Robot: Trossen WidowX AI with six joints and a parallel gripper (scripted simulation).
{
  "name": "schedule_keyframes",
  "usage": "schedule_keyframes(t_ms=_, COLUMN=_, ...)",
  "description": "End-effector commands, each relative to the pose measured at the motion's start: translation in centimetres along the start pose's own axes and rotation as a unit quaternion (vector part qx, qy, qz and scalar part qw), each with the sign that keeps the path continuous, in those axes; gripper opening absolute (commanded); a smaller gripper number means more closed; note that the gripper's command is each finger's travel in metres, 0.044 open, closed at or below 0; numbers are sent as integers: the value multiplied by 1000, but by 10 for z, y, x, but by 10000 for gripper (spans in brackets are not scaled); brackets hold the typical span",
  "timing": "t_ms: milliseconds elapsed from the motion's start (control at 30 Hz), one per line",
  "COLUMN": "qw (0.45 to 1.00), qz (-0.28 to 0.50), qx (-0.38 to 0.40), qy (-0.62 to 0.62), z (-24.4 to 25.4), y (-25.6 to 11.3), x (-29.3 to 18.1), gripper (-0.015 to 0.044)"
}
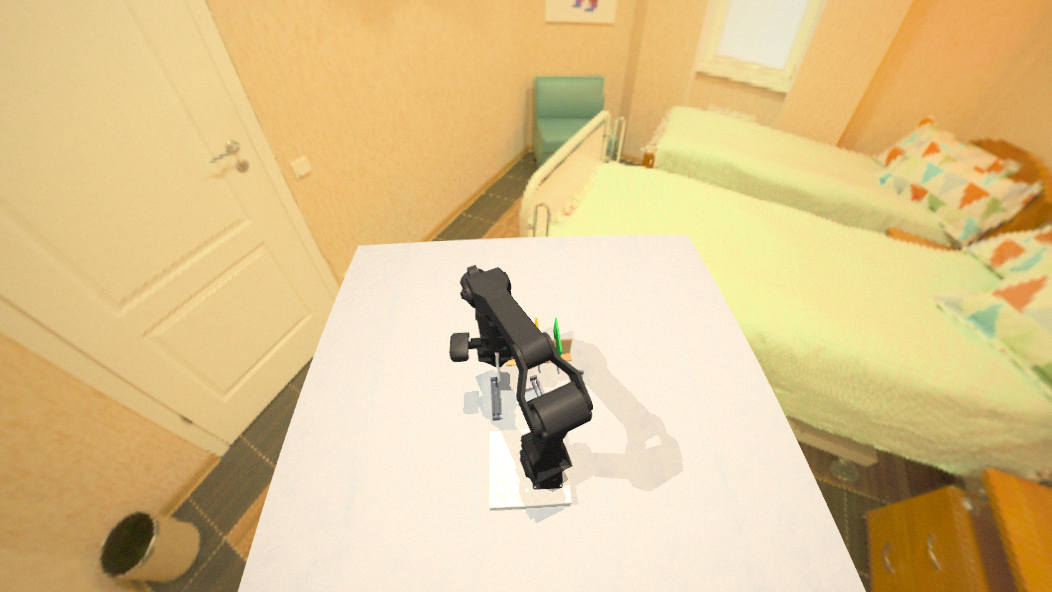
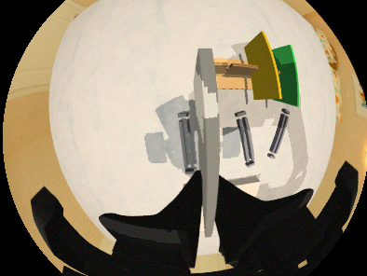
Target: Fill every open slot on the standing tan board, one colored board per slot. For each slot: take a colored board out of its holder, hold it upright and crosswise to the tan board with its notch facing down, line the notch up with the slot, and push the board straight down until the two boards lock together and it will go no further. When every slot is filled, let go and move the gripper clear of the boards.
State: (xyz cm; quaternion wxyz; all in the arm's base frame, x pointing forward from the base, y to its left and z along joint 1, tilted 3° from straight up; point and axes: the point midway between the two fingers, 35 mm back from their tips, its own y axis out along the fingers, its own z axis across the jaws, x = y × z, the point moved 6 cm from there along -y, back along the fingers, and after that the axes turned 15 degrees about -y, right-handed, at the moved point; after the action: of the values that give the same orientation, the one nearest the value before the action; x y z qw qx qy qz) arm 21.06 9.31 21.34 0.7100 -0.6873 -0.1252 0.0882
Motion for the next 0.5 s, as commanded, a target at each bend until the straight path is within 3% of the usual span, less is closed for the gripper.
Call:
schedule_keyframes(t_ms=0, qw=1000, qz=-7, qx=1, qy=1, z=-5, y=-3, x=8, gripper=0)
schedule_keyframes(t_ms=467, qw=1000, qz=-7, qx=0, qy=-1, z=-27, y=-3, x=32, gripper=0)
